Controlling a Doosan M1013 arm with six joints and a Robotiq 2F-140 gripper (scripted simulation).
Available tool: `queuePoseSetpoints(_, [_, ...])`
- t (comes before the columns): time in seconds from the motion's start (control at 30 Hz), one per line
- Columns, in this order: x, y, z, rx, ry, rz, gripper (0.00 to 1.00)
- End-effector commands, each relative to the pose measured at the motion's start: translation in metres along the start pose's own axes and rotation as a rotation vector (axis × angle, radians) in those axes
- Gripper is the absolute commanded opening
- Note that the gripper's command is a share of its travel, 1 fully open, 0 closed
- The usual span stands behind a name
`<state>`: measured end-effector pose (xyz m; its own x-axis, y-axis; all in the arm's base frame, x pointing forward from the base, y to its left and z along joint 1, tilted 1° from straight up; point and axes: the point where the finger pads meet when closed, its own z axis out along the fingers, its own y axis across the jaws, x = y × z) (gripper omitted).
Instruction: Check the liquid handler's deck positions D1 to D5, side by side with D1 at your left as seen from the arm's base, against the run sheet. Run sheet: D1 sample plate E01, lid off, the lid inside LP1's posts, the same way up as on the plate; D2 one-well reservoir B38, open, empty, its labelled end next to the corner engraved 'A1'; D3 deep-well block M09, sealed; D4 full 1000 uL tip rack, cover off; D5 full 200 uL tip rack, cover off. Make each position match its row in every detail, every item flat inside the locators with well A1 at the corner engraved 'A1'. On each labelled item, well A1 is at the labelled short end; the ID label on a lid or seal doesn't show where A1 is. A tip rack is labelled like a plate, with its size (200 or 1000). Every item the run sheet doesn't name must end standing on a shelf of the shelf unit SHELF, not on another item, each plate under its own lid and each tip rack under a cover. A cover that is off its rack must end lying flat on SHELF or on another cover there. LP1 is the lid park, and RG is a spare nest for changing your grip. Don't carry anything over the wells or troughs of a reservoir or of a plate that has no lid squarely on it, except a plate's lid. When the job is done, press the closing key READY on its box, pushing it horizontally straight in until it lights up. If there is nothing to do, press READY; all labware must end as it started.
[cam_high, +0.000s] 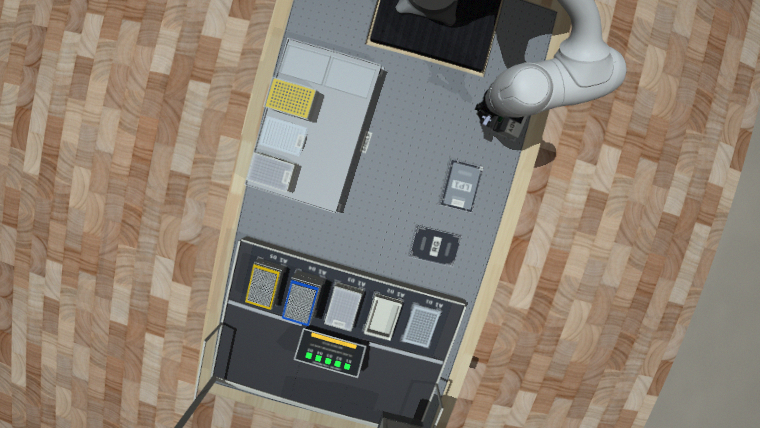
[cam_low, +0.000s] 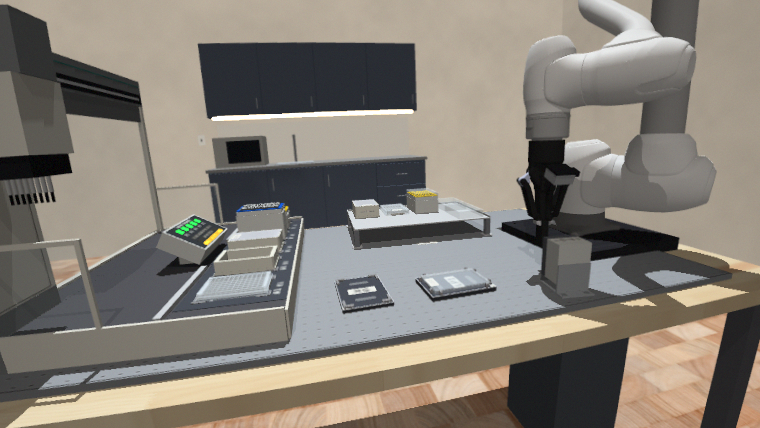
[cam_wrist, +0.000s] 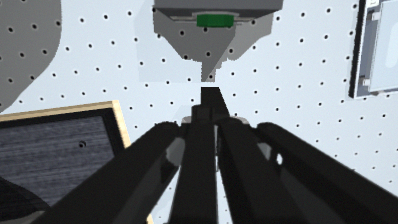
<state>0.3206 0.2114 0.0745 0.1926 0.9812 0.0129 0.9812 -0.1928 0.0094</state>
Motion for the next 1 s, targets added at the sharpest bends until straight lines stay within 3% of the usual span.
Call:
queuePoseSetpoints(0.0, [-0.001,0.0,0.009,-0.002,-0.005,0.0,0.1])
queuePoseSetpoints(0.43, [0.0,0.001,0.011,-0.002,-0.001,0.0,0.1])
queuePoseSetpoints(0.97, [0.026,0.003,0.011,-0.006,-0.001,-0.002,0.1])
